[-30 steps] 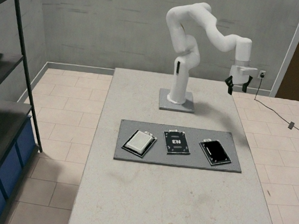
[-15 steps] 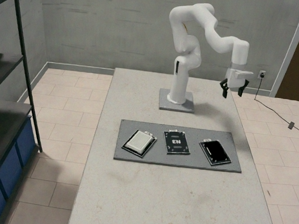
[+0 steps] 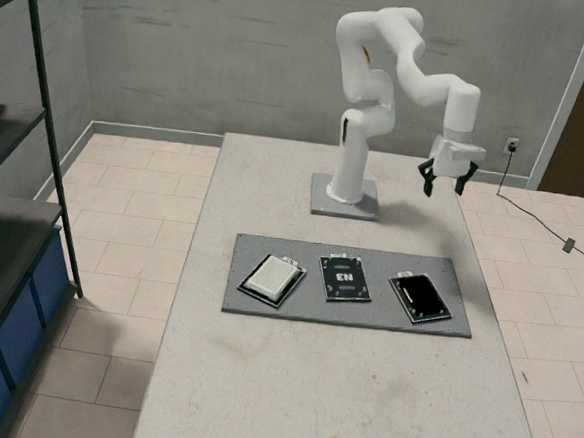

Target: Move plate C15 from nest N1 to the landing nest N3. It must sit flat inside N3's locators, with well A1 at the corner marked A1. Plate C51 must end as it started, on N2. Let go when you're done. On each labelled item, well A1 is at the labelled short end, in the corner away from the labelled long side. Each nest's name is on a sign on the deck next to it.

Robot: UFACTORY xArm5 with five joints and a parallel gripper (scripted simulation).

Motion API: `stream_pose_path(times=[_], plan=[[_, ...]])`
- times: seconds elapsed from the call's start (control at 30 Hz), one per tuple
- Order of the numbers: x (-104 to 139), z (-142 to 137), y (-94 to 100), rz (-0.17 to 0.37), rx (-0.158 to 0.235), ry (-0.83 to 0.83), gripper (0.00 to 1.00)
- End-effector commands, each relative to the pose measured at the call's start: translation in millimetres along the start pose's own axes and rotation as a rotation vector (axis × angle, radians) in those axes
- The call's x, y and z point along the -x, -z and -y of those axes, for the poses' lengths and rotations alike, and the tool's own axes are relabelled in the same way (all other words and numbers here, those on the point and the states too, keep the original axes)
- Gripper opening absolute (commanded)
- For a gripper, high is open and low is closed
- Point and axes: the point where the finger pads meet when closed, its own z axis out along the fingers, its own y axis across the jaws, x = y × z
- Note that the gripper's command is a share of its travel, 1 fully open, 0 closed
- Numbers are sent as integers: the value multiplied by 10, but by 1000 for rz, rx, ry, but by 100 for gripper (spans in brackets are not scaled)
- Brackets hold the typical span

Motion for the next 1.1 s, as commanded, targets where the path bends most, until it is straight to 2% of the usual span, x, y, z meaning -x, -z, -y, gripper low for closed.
stream_pose_path(times=[0.0,0.2,0.27,0.43,0.5,0.57,0.7,0.83,0.9,1.07], plan=[[-106,-232,-5,7,13,-22,100],[-135,-311,-11,7,13,-22,100],[-162,-407,-17,26,26,-56,100],[-225,-635,-32,26,26,-56,100],[-225,-635,-32,26,26,-56,100],[-244,-734,-38,46,37,-90,100],[-281,-931,-49,46,37,-90,100],[-288,-969,-51,46,37,-90,100],[-298,-1069,-56,67,44,-125,100],[-321,-1310,-67,67,45,-125,100]])
